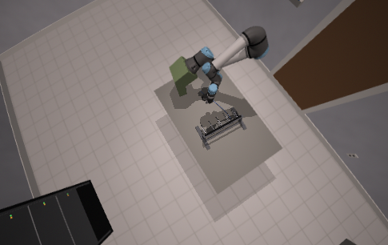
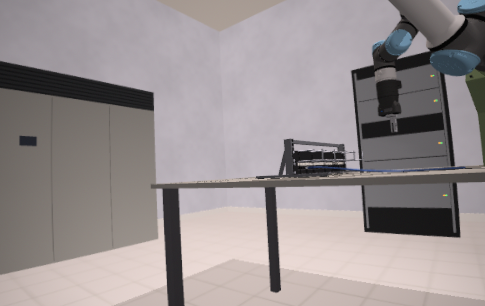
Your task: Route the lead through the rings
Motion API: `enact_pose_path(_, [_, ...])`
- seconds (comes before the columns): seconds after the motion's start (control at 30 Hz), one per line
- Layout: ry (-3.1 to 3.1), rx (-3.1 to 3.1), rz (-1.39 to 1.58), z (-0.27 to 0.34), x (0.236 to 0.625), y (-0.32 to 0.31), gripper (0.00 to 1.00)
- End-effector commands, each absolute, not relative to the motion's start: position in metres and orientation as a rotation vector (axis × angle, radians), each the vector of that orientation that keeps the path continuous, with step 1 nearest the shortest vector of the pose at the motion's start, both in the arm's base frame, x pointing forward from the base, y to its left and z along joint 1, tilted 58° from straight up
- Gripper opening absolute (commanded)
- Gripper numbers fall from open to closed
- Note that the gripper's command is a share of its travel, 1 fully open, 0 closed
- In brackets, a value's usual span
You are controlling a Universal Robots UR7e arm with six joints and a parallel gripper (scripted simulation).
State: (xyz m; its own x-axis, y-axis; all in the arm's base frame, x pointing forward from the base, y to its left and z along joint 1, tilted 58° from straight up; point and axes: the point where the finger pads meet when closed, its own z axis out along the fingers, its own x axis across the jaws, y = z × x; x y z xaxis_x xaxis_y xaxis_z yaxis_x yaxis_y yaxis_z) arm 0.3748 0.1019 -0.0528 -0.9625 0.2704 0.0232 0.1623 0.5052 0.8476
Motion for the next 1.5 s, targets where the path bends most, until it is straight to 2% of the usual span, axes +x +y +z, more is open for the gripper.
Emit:
enact_pose_path(0.0, [2.63,0.404,1.465,-0.051,0.374,0.102,0.0])
enact_pose_path(0.47, [2.658,0.862,1.546,-0.026,0.35,0.122,0.0])
enact_pose_path(0.97, [2.548,1.689,1.605,0.011,0.308,0.159,0.0])
enact_pose_path(1.47, [2.481,1.913,1.601,0.019,0.298,0.169,0.0])
